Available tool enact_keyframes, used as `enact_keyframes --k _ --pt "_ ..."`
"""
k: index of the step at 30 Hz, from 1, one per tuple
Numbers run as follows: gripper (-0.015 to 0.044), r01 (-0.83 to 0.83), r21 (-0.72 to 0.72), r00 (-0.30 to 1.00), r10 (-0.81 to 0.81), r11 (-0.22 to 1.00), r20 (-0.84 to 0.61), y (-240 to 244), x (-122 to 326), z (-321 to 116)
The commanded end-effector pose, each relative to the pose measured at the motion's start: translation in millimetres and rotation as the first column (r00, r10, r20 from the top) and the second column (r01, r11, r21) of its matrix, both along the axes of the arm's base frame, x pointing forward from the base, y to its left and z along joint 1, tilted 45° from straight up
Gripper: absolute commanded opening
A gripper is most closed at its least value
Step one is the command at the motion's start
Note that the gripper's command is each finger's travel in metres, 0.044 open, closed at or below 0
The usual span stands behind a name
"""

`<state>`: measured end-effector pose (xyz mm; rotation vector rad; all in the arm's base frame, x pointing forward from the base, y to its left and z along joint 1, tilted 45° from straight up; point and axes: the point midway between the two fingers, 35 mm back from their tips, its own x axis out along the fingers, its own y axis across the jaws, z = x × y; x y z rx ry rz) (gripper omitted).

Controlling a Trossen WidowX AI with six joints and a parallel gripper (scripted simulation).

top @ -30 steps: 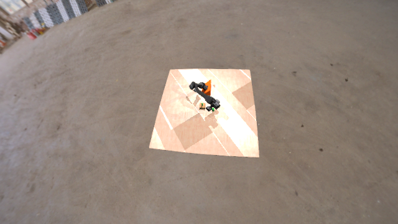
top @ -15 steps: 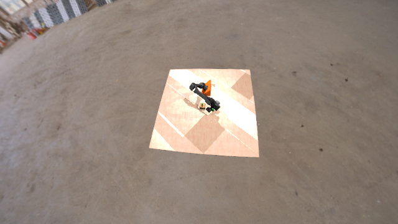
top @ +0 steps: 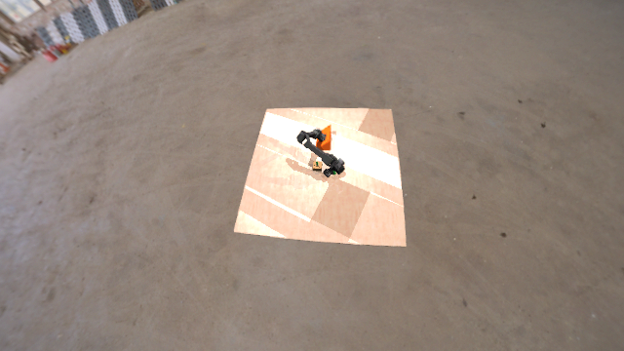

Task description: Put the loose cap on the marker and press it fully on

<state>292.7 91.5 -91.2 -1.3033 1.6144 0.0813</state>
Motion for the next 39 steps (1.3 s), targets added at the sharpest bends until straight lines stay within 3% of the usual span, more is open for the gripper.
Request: enact_keyframes --k 1,10,13,30,39 --pt "0.014 -0.006 -0.009 1.0 0.006 1.0 -0.008 -1.8 -0.6 -2.8" --pt "0.008 -0.006 -0.009 1.0 0.006 1.0 -0.008 -2.1 0.0 -2.4" --pt "0.0001 -0.007 -0.008 1.0 0.007 1.0 -0.008 1.4 -0.1 0.7" --pt "0.0 -0.007 -0.006 1.0 0.006 1.0 -0.009 40.3 -5.8 39.8" --pt "0.0 -0.007 -0.007 1.0 0.006 1.0 -0.009 37.4 -7.8 55.6"
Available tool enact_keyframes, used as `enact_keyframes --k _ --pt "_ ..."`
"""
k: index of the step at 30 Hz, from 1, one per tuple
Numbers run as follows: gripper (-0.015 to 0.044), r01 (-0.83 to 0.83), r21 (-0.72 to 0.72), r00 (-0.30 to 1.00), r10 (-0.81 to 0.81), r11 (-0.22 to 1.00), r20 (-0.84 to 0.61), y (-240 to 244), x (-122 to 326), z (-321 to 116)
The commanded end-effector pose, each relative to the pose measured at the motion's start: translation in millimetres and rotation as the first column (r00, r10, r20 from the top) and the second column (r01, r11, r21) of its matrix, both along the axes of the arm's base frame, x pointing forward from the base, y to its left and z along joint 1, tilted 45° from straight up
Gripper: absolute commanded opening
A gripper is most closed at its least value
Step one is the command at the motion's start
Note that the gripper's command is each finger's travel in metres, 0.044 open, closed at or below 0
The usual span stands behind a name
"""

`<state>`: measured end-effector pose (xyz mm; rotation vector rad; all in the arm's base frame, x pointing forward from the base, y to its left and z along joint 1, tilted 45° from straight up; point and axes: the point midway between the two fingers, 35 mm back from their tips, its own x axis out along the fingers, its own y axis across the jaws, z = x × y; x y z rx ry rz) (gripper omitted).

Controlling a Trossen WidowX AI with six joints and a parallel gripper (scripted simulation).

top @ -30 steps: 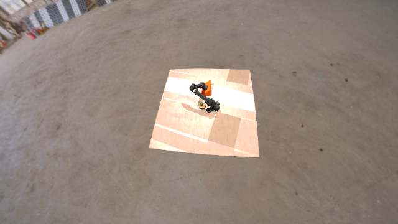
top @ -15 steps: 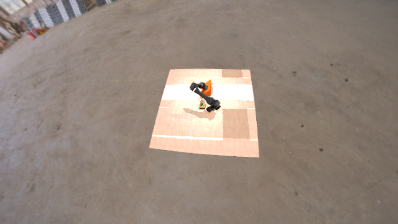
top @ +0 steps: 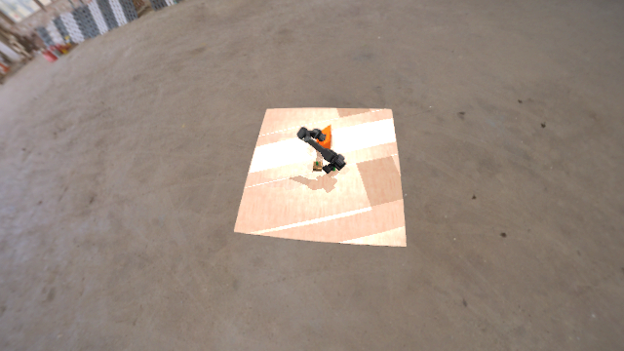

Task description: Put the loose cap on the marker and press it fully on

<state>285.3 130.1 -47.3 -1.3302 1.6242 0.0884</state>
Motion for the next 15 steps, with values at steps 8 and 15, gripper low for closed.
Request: enact_keyframes --k 8,15 --pt "0.0 0.007 0.009 1.0 -0.007 1.0 0.008 -9.8 -4.4 36.2" --pt "0.0 0.007 0.009 1.0 -0.007 1.0 0.007 -18.1 -9.1 56.8"
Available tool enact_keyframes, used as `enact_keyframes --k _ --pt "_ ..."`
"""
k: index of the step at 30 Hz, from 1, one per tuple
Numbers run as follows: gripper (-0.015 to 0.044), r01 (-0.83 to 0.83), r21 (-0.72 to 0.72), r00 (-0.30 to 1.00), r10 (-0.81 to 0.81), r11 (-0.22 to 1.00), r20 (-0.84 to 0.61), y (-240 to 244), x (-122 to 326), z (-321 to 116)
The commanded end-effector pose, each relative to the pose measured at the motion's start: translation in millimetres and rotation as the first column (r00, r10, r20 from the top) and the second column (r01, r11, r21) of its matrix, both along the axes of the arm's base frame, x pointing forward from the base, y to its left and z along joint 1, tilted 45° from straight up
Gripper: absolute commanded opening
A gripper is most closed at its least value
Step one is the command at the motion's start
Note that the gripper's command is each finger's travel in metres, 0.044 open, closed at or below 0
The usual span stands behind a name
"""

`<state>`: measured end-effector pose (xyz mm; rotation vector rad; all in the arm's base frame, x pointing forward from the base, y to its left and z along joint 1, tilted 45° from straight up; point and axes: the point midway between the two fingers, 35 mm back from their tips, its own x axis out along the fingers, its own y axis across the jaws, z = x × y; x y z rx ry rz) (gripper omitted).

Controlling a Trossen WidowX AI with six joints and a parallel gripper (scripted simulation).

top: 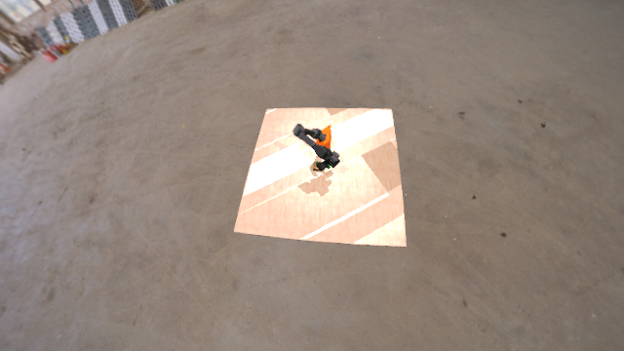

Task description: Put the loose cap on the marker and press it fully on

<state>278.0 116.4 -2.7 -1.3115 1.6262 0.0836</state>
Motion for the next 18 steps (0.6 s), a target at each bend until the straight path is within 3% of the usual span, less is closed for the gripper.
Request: enact_keyframes --k 1,18 --pt "0.0 -0.006 -0.001 1.0 0.006 1.0 0.002 -5.6 -2.6 15.1" --pt "0.0 -0.006 -0.003 1.0 0.006 1.0 0.0 -28.7 -19.0 60.6"
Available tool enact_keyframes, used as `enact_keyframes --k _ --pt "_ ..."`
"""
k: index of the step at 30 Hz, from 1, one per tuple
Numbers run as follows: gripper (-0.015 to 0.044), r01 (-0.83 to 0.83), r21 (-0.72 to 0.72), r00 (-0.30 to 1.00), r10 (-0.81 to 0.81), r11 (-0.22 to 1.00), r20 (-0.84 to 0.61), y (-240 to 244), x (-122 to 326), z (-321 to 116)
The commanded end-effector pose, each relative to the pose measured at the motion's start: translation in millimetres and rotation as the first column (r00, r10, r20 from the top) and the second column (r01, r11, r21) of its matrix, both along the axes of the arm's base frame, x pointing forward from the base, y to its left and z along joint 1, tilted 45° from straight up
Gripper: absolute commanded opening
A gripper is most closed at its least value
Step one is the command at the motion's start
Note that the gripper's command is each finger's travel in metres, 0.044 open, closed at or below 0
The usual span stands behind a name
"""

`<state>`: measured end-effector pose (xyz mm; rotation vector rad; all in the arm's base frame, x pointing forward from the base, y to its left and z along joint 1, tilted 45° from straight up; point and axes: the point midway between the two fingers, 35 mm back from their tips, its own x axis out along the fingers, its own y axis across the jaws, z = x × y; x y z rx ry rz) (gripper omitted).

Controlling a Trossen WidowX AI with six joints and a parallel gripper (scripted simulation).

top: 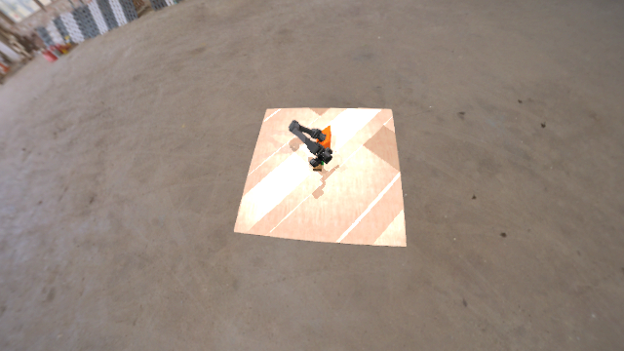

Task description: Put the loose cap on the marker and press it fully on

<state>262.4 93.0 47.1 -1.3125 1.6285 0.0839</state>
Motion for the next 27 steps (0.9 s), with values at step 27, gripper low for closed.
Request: enact_keyframes --k 27 --pt "0.0 -0.006 -0.003 1.0 0.006 1.0 0.001 -31.7 -19.3 35.9"
